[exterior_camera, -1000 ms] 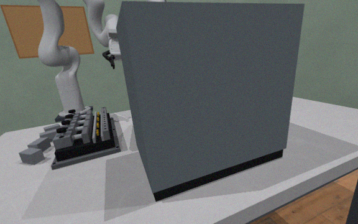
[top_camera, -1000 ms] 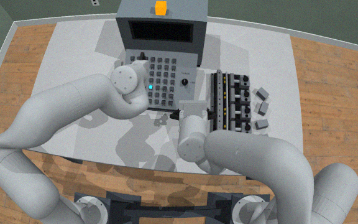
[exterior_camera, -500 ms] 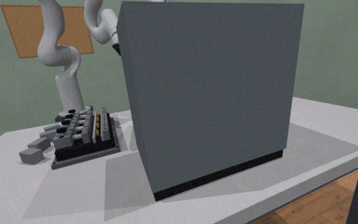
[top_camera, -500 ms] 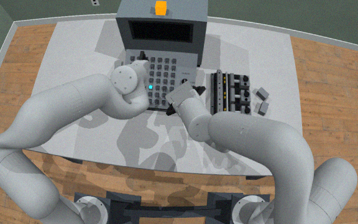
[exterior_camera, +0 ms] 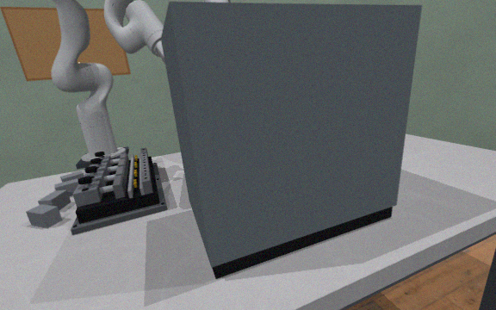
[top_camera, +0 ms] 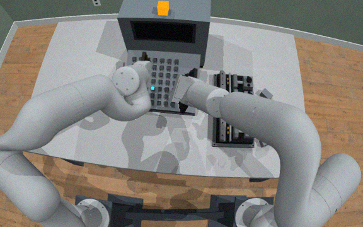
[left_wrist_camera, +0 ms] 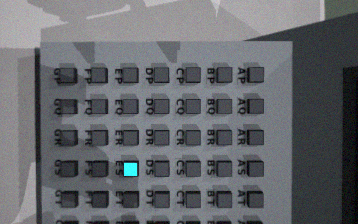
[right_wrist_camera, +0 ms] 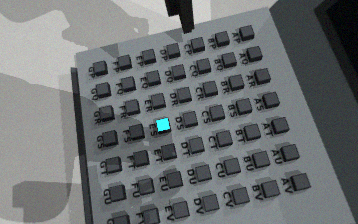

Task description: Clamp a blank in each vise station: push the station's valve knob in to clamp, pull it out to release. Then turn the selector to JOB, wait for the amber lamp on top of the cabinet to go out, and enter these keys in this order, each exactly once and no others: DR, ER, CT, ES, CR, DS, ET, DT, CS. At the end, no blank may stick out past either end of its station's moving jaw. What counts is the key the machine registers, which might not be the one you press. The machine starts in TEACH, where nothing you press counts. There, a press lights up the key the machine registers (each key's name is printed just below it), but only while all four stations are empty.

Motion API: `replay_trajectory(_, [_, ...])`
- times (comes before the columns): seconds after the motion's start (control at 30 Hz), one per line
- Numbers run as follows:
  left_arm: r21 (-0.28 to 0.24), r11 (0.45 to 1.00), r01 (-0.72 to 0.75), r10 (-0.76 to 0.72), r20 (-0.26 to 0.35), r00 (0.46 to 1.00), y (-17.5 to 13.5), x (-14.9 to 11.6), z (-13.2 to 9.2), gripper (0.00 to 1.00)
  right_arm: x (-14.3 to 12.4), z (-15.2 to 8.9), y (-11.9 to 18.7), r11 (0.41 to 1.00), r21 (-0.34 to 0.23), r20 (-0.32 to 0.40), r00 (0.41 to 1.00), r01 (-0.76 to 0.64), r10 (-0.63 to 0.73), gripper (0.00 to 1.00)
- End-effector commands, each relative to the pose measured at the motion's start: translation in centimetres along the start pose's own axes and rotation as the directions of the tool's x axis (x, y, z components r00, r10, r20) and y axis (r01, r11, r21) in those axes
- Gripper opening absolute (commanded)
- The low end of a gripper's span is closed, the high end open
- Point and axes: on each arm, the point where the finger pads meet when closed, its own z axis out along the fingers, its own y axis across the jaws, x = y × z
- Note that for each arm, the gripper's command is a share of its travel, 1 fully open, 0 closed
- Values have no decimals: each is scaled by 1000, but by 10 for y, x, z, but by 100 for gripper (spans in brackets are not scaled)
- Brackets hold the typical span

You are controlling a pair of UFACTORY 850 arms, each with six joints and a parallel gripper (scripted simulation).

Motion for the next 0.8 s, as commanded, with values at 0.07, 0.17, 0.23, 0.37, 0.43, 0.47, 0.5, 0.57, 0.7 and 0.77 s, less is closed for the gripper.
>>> replay_trajectory(0.07, [-2, 1000, 1, -1, 1, 1000, 1, 0, -1, 100, -5, 3, 10, 963, 87, -33, 967, 256, -254, 100])
replay_trajectory(0.17, [-2, 1000, 1, -1, 1, 1000, 1, 0, -1, 100, -11, 3, 13, 924, 118, -48, 932, 363, -360, 100])
replay_trajectory(0.23, [-2, 1000, 1, -1, 1, 1000, 1, 0, -1, 100, -16, 3, 16, 892, 138, -60, 902, 431, -427, 100])
replay_trajectory(0.37, [-2, 1000, 1, -1, 1, 1000, 1, 0, -1, 100, -28, 2, 21, 812, 177, -87, 831, 556, -550, 100])
replay_trajectory(0.43, [-2, 1000, 1, -1, 1, 1000, 1, 0, -1, 100, -34, 2, 23, 765, 195, -102, 788, 614, -607, 100])
replay_trajectory(0.47, [-2, 1000, 1, -1, 1, 1000, 1, 0, -1, 100, -38, 1, 25, 739, 205, -111, 766, 641, -634, 100])
replay_trajectory(0.5, [-2, 1000, 1, -1, 1, 1000, 1, 0, -1, 100, -38, 1, 25, 739, 205, -111, 766, 641, -634, 100])
replay_trajectory(0.57, [-2, 1000, 1, -1, 1, 1000, 1, 0, -1, 100, -50, -1, 29, 659, 231, -137, 695, 716, -706, 100])
replay_trajectory(0.7, [-2, 1000, 1, -1, 1, 1000, 1, 0, -1, 100, -66, -4, 35, 550, 262, -174, 599, 793, -782, 100])
replay_trajectory(0.77, [-2, 1000, 1, -1, 1, 1000, 1, 0, -1, 100, -77, -6, 38, 479, 279, -198, 538, 832, -819, 100])
